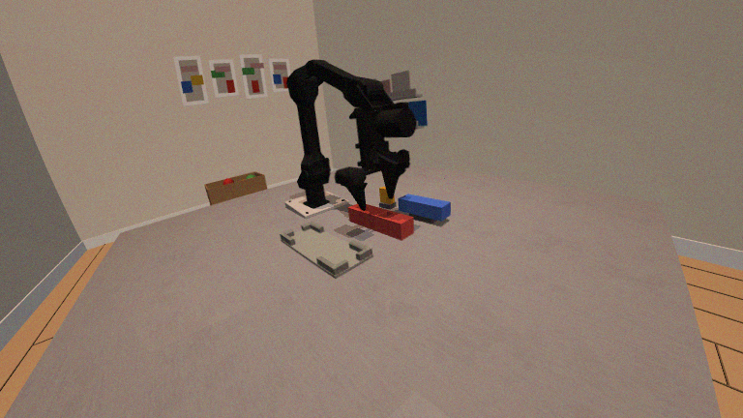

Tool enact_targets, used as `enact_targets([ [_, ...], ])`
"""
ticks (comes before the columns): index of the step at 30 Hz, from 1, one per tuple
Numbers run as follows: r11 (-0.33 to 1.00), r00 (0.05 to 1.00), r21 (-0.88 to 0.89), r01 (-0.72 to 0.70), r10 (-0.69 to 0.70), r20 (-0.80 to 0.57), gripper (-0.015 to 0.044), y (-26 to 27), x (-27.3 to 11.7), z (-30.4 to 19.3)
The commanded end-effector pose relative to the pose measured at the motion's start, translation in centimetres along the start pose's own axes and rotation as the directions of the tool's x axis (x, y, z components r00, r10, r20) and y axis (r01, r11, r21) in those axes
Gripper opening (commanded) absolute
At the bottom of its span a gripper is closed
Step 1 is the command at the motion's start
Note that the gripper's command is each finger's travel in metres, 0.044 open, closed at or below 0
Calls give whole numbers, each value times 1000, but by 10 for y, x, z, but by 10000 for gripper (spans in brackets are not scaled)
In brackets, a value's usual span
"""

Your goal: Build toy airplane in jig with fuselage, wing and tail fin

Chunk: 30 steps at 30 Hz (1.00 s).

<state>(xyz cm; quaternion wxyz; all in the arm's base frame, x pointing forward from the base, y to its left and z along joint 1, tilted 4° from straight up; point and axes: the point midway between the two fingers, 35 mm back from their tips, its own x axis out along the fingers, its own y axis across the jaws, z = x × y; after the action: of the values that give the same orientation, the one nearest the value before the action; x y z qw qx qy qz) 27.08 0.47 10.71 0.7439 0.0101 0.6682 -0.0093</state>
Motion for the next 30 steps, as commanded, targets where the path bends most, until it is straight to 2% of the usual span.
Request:
enact_targets([
  [1, 1000, 1000, 4, 6, -6, -6, 440, -1, 7, -1],
  [30, 1000, 1000, 5, 6, -6, -6, 440, -1, 53, -1],
])
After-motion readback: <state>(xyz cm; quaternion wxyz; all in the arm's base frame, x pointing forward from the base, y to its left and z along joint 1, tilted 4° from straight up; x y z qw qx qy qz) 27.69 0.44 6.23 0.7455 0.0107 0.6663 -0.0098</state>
